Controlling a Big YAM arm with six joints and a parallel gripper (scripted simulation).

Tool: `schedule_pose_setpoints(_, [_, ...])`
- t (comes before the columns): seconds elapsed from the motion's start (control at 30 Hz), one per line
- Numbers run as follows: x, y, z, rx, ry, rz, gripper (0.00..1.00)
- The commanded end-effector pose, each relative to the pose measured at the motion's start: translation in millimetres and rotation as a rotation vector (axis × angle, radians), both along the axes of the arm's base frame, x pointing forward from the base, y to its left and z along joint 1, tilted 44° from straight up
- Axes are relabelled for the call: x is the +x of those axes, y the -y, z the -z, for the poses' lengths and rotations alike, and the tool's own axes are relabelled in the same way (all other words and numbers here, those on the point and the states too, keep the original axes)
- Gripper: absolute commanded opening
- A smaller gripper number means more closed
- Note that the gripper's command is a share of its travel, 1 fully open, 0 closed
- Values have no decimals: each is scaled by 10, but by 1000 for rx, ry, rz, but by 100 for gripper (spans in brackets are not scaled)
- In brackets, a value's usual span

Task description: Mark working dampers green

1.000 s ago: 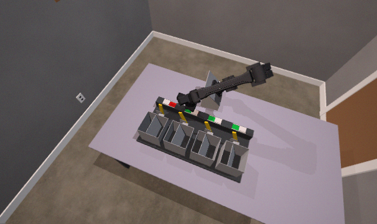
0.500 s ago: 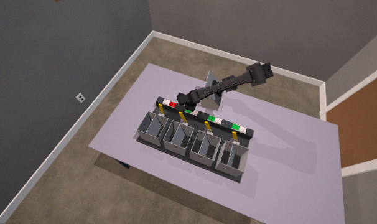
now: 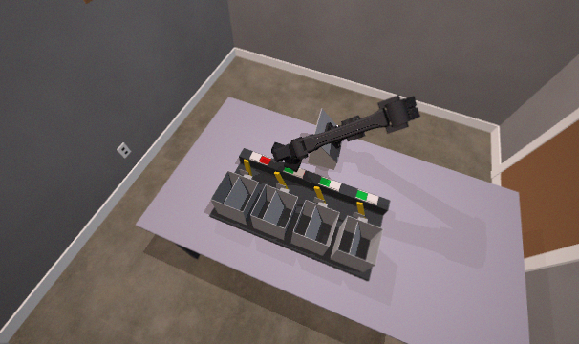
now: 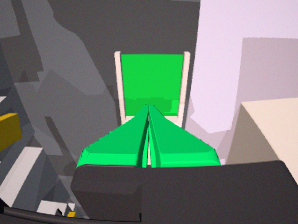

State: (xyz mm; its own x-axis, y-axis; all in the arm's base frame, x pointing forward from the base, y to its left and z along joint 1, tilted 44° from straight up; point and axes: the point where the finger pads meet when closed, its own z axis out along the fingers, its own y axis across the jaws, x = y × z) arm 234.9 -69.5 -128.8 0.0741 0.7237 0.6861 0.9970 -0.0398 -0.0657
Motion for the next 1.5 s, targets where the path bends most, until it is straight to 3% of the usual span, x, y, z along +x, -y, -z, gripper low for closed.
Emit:
schedule_pose_setpoints(0.0, [-1, -86, -24, 6, -7, -7, 0])
schedule_pose_setpoints(0.9, [-45, -95, 34, 18, -14, -17, 0])
schedule_pose_setpoints(1.1, [73, 89, 67, -2, 15, -2, 0])
schedule_pose_setpoints(1.33, [69, 96, 51, -2, 15, 0, 0])
schedule_pose_setpoints(1.47, [150, 219, -38, -23, 36, 6, 0])
